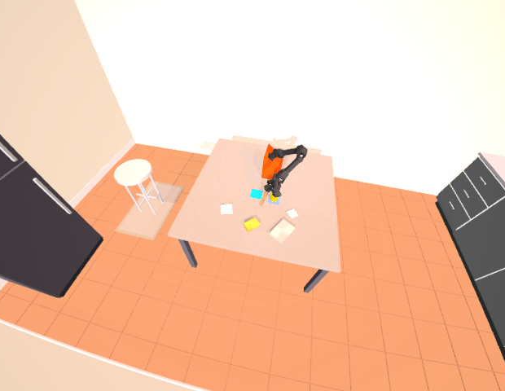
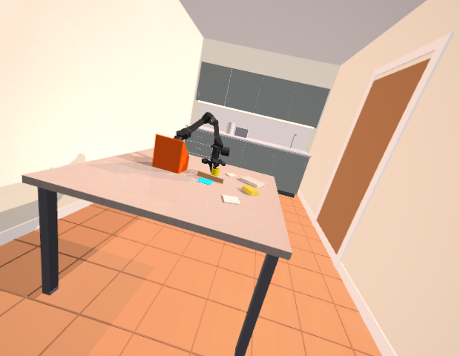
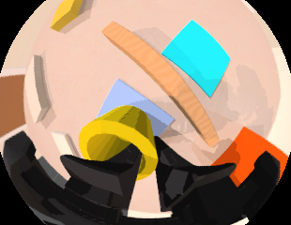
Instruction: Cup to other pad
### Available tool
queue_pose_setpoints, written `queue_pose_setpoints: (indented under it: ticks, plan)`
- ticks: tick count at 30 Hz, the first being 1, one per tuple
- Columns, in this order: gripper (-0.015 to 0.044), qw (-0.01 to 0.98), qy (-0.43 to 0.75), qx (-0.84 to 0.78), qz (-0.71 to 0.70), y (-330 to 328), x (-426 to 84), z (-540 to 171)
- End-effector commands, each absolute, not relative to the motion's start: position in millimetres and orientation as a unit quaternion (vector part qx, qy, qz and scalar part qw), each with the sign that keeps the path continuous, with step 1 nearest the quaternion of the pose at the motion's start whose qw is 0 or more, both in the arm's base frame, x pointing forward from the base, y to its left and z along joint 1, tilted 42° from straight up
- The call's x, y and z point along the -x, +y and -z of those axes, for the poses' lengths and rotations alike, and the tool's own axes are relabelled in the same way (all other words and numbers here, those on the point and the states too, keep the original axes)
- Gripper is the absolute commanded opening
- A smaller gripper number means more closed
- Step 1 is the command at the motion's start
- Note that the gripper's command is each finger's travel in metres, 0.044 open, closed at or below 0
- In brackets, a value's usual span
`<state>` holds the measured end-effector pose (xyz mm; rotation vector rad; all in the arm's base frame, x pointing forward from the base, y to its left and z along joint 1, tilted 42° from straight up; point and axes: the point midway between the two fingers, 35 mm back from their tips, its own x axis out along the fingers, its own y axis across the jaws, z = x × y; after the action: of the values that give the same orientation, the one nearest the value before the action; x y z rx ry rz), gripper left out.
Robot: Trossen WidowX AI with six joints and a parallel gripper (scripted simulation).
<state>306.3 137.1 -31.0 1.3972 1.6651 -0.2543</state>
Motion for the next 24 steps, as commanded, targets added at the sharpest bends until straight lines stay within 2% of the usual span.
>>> queue_pose_setpoints:
  ticks: [1, 3, 24]
  plan:
    - [0.0020, 0.459, 0.676, -0.567, 0.103, 136.9, -306.4, 30.8]
    - [0.0000, 0.459, 0.676, -0.567, 0.103, 136.9, -306.4, 30.8]
    - [0.0000, 0.460, 0.675, -0.566, 0.106, 94.2, -301.3, -11.5]
